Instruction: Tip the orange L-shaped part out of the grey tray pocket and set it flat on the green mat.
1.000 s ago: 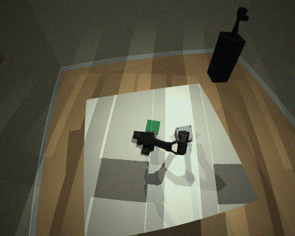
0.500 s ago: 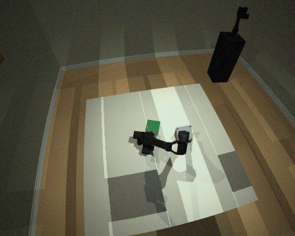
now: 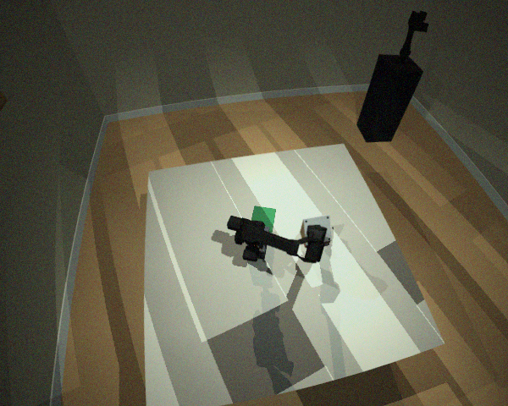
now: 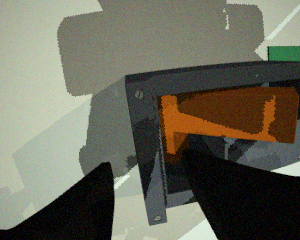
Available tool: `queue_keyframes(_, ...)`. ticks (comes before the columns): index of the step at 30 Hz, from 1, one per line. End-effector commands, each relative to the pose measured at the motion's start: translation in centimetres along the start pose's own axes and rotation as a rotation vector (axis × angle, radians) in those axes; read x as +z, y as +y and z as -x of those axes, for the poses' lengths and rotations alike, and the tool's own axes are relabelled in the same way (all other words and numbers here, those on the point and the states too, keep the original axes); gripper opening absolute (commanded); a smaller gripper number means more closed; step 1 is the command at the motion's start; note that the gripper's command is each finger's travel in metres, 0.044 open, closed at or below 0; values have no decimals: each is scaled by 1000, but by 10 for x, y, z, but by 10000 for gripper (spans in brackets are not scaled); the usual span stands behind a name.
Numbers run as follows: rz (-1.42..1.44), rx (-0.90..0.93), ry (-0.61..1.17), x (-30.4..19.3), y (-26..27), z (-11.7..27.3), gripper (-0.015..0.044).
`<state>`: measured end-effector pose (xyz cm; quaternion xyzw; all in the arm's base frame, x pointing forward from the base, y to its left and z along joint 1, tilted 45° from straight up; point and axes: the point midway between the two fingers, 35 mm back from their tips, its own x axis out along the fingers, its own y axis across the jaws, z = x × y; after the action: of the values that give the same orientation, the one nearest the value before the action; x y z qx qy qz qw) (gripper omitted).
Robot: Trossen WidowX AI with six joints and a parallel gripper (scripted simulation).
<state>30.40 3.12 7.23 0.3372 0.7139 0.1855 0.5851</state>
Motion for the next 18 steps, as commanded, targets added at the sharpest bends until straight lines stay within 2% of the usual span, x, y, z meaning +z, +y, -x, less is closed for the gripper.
queue_keyframes(1,6,-1,-14,-1,-6,47,180)
queue_keyframes(18,-2,5,-15,-2,-6,46,180)
